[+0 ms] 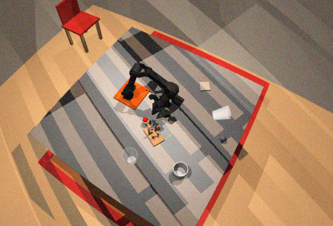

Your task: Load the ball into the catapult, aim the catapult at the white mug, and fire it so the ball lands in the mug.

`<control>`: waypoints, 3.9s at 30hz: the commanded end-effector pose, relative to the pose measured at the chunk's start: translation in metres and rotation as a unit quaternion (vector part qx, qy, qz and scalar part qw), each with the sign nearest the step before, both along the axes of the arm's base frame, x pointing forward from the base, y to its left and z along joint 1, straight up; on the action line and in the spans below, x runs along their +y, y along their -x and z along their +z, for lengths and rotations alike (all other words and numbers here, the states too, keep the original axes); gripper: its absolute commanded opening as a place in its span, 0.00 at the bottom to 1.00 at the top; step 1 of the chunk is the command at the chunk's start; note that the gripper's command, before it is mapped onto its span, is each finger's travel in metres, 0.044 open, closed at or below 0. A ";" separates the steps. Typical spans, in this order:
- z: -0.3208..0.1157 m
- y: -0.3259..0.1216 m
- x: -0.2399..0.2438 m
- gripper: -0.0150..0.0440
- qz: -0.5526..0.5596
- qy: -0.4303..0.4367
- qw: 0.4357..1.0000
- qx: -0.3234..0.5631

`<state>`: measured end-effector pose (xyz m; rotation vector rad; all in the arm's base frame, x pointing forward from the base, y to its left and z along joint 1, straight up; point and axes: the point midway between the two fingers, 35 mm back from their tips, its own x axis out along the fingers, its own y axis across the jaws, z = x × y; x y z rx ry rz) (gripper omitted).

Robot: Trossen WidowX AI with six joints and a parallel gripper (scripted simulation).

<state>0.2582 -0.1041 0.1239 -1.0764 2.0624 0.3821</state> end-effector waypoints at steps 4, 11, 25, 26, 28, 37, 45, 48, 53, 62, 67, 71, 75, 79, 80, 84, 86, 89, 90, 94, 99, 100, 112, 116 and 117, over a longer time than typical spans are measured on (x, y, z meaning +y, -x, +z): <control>-0.012 0.000 0.000 0.25 0.002 0.001 1.000 0.009; -0.024 0.000 0.000 0.25 0.002 0.000 1.000 0.013; -0.047 0.000 0.000 0.25 0.002 0.000 1.000 0.021; -0.049 0.000 0.000 0.25 0.002 0.000 1.000 0.022; -0.052 0.000 0.001 0.25 0.002 0.000 1.000 0.023; -0.067 0.001 0.001 0.25 0.002 0.000 1.000 0.028; -0.079 0.003 0.001 0.25 0.002 0.000 0.999 0.033; -0.096 0.002 0.001 0.25 0.002 0.000 0.999 0.033; -0.096 0.001 0.002 0.25 0.005 -0.001 0.999 0.032; 0.024 -0.026 0.048 0.25 0.095 -0.023 0.995 -0.008; 0.008 -0.034 0.038 0.43 0.056 -0.022 0.997 -0.040; 0.008 -0.045 0.030 0.61 0.009 -0.029 0.995 -0.090; 0.010 -0.056 0.021 0.79 -0.037 -0.036 0.989 -0.140; 0.012 -0.068 0.010 0.97 -0.081 -0.043 0.977 -0.191; 0.013 -0.071 0.007 1.00 -0.093 -0.044 0.974 -0.203; 0.017 -0.083 -0.005 1.00 -0.136 -0.050 0.957 -0.253; 0.020 -0.089 -0.012 1.00 -0.157 -0.053 0.946 -0.277; 0.025 -0.098 -0.023 1.00 -0.188 -0.057 0.929 -0.313; 0.026 -0.101 -0.027 1.00 -0.199 -0.058 0.923 -0.325; 0.034 -0.111 -0.042 1.00 -0.238 -0.063 0.895 -0.372; 0.046 -0.124 -0.063 1.00 -0.283 -0.069 0.855 -0.429; 0.048 -0.126 -0.068 1.00 -0.292 -0.070 0.847 -0.440; 0.084 -0.147 -0.127 1.00 -0.393 -0.079 0.726 -0.559; 0.098 -0.151 -0.149 1.00 -0.422 -0.082 0.679 -0.595; 0.102 -0.152 -0.154 1.00 -0.429 -0.083 0.667 -0.603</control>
